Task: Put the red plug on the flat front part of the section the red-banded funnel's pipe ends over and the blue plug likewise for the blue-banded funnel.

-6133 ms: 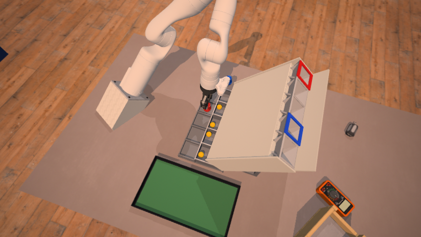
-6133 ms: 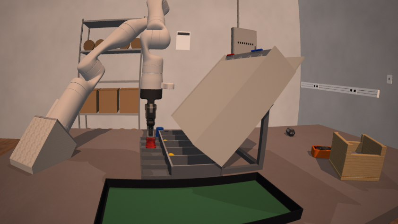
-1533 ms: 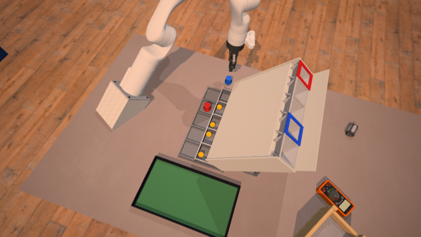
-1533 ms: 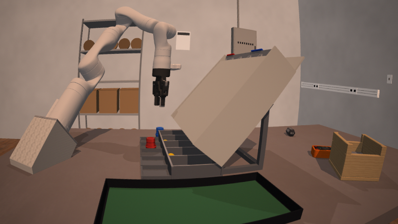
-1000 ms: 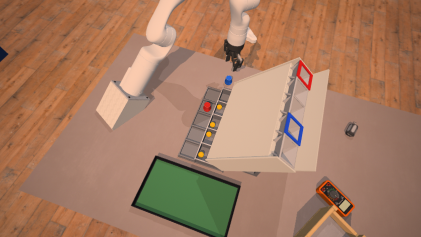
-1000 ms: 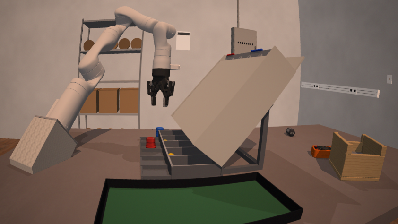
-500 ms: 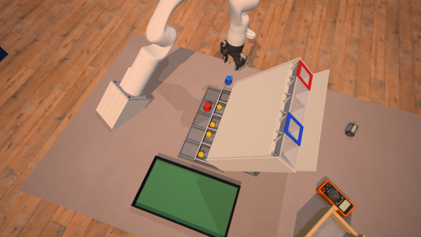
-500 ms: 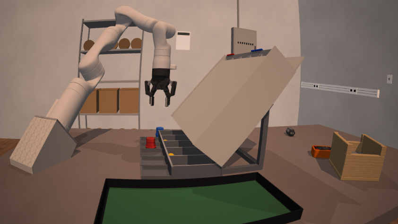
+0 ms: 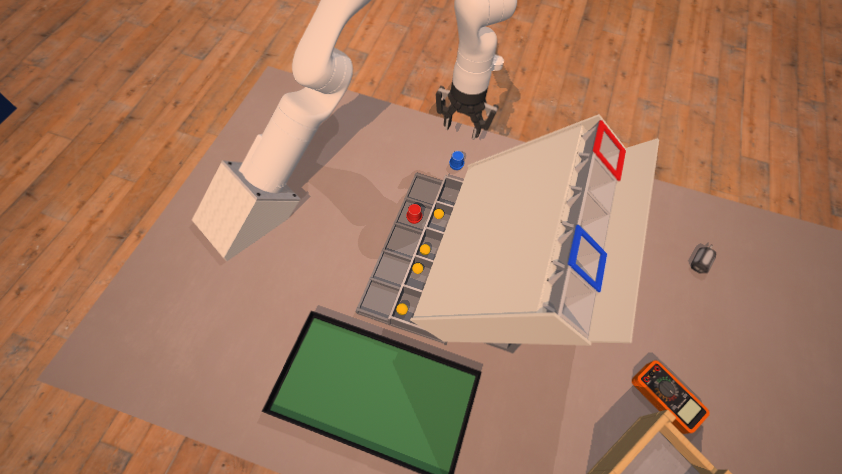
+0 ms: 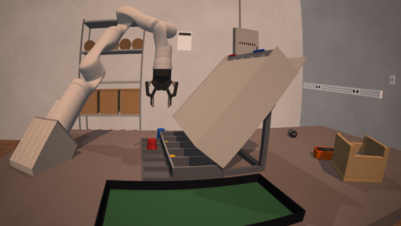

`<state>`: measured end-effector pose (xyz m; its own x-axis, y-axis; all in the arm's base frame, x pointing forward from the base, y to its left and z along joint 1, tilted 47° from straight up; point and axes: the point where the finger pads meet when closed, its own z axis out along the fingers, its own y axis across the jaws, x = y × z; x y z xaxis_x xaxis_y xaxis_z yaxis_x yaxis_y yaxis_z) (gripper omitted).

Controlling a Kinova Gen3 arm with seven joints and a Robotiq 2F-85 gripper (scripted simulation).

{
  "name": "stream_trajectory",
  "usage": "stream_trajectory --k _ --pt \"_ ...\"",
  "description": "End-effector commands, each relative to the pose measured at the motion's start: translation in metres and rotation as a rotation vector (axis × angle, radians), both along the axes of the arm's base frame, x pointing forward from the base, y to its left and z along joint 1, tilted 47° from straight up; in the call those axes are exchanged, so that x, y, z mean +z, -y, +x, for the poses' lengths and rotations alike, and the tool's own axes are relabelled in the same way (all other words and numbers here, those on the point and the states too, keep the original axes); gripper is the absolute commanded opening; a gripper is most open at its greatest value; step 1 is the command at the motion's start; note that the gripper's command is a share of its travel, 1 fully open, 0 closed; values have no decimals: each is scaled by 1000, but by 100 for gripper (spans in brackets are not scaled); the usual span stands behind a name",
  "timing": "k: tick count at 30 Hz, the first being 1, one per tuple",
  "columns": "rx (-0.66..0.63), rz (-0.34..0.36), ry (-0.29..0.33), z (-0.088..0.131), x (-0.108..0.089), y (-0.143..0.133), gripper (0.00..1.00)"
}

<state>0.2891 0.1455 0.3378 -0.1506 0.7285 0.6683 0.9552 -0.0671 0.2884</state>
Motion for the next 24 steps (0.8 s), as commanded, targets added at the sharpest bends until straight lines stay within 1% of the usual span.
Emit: stream_trajectory --k 1,13,14,16,19,24 --pt "47 -8 49 0 0 1 70" --pt "47 -8 49 0 0 1 70" --pt "47 -8 49 18 -46 -49 70" --pt "47 -8 49 19 -48 -51 70" --pt "47 -8 49 25 -63 -67 70" --pt "47 -8 49 25 -63 -67 70"
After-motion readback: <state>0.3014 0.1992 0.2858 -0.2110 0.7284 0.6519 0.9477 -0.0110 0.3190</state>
